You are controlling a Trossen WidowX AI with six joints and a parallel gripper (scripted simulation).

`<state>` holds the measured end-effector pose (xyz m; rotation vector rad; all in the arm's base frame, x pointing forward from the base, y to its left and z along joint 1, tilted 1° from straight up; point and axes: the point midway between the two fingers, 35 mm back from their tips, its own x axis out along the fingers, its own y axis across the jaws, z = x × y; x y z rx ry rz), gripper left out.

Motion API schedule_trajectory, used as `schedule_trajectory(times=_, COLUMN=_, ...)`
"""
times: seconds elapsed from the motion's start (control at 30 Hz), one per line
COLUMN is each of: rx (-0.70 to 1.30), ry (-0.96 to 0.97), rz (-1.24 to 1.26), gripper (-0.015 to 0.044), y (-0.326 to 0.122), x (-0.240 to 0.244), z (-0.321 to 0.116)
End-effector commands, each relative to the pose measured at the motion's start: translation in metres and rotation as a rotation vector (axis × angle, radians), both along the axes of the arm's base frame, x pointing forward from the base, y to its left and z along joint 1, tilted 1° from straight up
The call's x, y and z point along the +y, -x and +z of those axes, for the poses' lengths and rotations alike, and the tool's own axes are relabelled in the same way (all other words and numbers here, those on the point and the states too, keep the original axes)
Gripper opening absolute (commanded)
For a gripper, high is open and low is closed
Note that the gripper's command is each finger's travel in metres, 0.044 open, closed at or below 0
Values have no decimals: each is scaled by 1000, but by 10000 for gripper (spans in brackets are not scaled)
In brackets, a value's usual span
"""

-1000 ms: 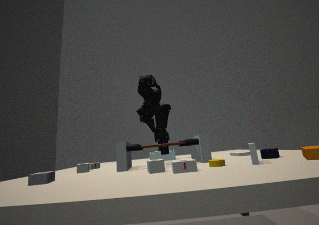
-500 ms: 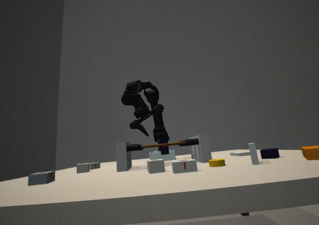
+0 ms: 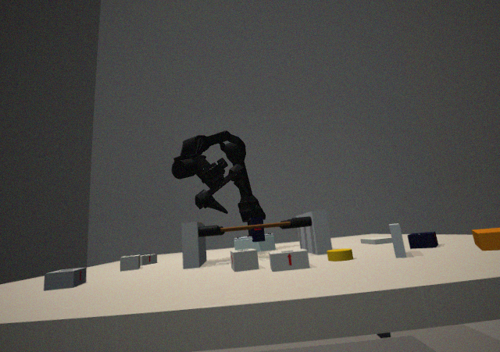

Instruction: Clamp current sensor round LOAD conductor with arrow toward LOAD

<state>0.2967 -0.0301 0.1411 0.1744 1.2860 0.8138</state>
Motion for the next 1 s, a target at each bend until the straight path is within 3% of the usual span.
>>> schedule_trajectory(times=0.0, rx=-585, ry=-119, rz=330, gripper=440, y=11, x=-29, z=8)
schedule_trajectory(times=0.27, rx=-897, ry=-75, rz=480, gripper=440, y=14, x=-42, z=14)
schedule_trajectory(times=0.97, rx=-822, ry=-81, rz=454, gripper=440, y=12, x=-39, z=13)
